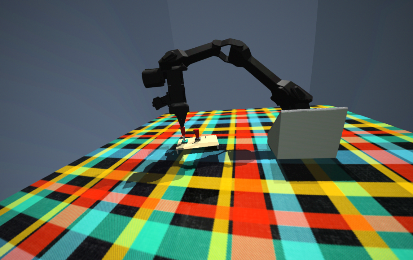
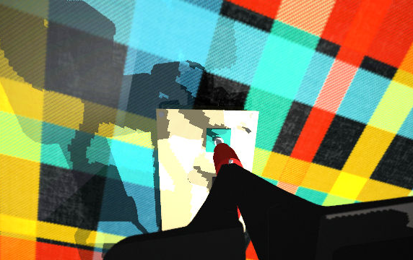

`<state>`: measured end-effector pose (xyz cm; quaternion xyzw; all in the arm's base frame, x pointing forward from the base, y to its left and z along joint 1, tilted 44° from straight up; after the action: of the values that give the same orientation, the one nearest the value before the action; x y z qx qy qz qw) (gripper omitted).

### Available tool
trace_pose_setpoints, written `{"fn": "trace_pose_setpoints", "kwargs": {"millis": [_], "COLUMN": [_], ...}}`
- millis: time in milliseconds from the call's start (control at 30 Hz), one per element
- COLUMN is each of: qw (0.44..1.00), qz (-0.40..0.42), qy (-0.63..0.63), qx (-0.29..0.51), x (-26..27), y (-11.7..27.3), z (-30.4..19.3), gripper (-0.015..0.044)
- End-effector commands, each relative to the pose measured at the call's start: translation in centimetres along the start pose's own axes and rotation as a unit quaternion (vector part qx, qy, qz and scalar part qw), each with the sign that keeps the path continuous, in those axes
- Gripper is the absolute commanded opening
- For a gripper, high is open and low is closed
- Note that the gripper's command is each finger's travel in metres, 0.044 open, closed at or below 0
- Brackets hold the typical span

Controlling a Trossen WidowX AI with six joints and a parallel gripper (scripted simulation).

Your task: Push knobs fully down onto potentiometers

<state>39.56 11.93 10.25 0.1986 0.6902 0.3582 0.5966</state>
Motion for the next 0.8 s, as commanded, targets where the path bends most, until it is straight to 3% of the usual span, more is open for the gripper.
{"fn": "trace_pose_setpoints", "kwargs": {"millis": [0, 767], "qw": [1.0, 1.0], "qz": [-0.001, -0.002], "qy": [-0.006, -0.006], "qx": [0.007, 0.007], "x": [-0.31, -0.32], "y": [-1.53, -2.34], "z": [0.12, 0.11], "gripper": [0.0, 0.0]}}
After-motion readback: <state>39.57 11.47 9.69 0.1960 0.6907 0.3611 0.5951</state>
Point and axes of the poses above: the point midway between the two fingers, 35 mm back from their tips, its own y axis back along the fingers, its own x axis across the jaws, z = x × y, the point moved 7 cm from there along y, back along the fingers, and after that the axes turned 15 degrees about -y, right-handed, at the moved point
